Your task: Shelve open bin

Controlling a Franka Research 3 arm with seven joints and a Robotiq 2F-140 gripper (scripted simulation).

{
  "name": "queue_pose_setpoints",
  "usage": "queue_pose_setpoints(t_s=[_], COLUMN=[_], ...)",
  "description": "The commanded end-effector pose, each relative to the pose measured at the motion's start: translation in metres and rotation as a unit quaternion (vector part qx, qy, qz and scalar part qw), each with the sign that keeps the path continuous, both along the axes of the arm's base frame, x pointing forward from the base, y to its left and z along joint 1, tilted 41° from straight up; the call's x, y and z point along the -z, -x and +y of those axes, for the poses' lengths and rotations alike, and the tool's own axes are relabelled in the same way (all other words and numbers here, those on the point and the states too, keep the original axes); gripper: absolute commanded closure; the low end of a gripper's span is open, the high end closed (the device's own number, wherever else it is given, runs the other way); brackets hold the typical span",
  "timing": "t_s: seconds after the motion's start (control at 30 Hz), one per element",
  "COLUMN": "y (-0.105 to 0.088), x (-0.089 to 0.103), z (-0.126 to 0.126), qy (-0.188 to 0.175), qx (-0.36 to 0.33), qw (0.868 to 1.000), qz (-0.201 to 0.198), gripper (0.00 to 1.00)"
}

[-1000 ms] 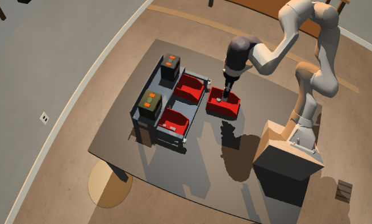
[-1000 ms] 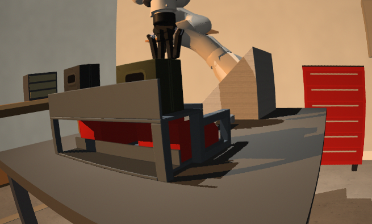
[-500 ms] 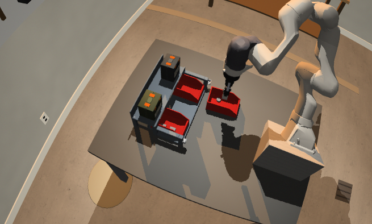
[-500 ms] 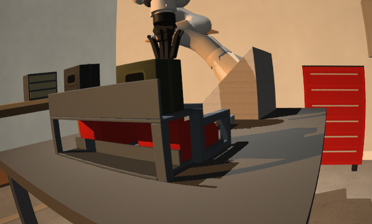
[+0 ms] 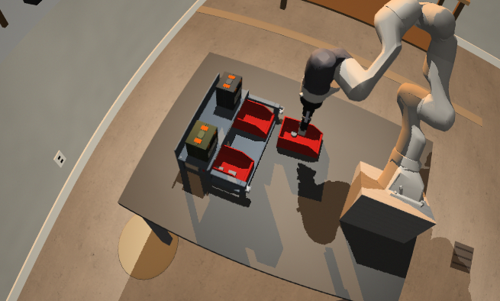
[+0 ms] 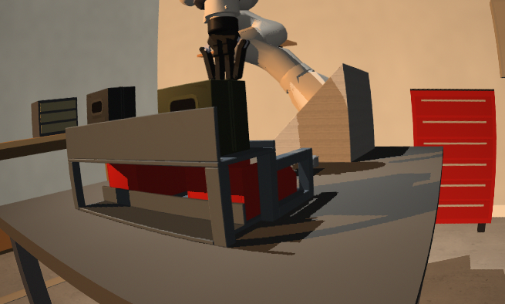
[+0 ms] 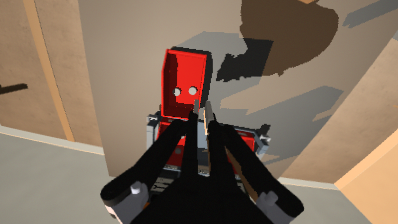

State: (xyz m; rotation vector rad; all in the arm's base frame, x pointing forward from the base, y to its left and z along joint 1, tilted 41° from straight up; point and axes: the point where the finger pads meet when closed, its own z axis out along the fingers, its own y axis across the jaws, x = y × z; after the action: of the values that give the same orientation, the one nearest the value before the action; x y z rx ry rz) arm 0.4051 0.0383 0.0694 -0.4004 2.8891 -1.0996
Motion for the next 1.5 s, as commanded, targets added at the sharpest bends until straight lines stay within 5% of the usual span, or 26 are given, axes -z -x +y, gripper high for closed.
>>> queue_pose_setpoints(t_s=[0.0, 1.47], y=[0.0005, 0.0001], x=[0.0004, 0.0032], z=[-0.0006, -0.003], qy=[-0.001, -0.001], qx=[0.002, 0.002], qw=[1.0, 1.0], qz=[-0.002, -0.002], gripper=[0.85, 0.85])
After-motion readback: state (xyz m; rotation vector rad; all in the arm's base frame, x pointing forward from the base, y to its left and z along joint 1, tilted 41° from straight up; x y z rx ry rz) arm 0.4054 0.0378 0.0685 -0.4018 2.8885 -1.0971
